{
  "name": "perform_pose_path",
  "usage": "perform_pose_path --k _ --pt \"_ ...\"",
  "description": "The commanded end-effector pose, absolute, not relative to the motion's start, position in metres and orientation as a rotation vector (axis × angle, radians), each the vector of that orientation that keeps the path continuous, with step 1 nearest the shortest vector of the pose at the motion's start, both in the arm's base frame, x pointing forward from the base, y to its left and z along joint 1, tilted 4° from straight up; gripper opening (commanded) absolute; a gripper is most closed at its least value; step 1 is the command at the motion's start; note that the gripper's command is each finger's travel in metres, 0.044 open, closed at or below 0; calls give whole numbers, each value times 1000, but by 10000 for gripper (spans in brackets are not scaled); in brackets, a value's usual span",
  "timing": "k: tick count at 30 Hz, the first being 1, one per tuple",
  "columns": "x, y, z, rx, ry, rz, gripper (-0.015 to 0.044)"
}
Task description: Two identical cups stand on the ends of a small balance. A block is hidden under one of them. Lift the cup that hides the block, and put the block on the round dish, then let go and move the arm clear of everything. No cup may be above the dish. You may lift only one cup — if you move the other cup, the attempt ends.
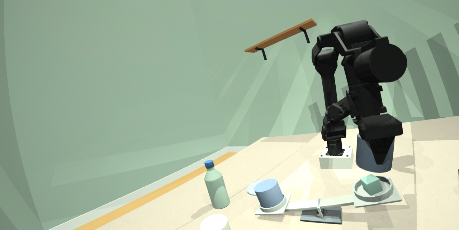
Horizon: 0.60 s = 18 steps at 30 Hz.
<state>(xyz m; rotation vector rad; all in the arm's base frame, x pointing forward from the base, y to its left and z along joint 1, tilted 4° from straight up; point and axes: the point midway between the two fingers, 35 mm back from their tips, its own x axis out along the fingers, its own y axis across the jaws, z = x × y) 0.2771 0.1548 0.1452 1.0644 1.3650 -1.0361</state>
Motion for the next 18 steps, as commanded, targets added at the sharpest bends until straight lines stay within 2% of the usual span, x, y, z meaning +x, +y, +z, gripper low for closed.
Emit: perform_pose_path --k 1,18 --pt "277 155 152 1068 1368 -1026 0" --pt "275 153 158 1065 1365 -1036 0"
